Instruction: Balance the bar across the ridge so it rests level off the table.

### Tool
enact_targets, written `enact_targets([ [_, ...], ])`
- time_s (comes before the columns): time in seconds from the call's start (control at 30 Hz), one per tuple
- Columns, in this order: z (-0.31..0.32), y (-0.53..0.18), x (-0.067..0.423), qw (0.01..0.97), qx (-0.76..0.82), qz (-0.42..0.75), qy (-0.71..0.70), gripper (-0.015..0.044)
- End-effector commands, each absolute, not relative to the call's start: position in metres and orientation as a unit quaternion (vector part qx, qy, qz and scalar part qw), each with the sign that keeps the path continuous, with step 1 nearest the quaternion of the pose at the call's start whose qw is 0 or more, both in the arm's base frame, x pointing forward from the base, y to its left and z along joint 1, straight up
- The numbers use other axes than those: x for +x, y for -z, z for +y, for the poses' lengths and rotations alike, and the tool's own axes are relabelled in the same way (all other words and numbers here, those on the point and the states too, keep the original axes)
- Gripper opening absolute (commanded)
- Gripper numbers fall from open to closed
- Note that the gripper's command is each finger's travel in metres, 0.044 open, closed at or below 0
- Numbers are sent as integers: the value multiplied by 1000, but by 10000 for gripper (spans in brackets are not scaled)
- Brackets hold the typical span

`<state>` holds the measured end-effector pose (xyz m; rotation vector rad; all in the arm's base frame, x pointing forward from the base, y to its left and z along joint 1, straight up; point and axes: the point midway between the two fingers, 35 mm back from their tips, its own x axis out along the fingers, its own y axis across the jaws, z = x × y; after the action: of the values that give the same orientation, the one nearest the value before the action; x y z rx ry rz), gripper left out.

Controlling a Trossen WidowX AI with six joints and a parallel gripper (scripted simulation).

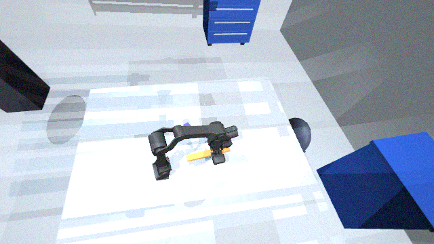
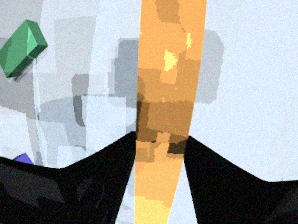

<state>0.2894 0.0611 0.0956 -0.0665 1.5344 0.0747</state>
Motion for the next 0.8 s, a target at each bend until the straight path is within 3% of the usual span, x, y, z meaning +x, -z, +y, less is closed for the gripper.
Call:
enact_targets([
  [0.0, 61, -91, 289, 717, -30, 696, -33, 0],
  [0.77, 61, -95, 289, 717, -30, 696, -33, 0],
])
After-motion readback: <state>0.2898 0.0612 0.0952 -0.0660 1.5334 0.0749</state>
